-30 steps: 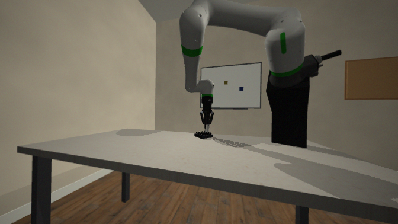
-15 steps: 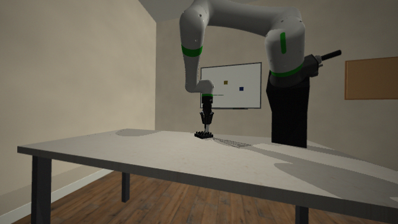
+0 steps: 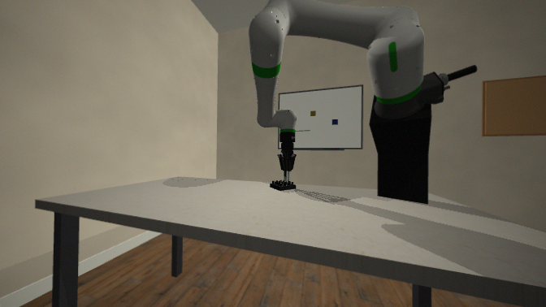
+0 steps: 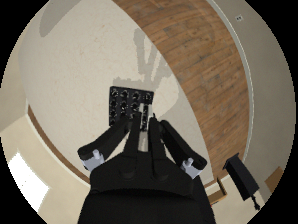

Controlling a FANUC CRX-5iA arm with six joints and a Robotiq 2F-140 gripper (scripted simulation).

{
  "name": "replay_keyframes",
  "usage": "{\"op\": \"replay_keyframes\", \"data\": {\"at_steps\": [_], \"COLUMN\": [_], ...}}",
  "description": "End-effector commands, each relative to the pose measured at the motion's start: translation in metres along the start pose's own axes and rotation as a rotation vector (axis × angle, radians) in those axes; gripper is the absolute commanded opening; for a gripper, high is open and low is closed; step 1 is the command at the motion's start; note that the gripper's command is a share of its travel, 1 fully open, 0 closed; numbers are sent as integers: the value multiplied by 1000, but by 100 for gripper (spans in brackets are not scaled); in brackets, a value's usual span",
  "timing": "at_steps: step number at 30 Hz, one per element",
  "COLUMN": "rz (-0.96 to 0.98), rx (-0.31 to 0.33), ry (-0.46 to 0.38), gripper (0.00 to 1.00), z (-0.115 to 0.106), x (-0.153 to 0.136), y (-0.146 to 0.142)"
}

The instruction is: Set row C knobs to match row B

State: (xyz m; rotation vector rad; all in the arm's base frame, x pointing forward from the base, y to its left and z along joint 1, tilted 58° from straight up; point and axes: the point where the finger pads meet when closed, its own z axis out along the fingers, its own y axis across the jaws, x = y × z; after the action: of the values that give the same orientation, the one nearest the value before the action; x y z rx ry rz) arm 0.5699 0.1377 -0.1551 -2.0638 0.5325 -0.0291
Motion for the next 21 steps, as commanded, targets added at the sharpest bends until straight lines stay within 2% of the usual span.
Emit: {"op": "replay_keyframes", "data": {"at_steps": [1,18,19,21], "rz": [-1,-4,-4,-4], "rx": [0,0,0,0], "ry": [0,0,0,0], "gripper": [5,5,12,12], "z": [0,0,0,0], "x": [0,0,0,0], "y": [0,0,0,0]}}
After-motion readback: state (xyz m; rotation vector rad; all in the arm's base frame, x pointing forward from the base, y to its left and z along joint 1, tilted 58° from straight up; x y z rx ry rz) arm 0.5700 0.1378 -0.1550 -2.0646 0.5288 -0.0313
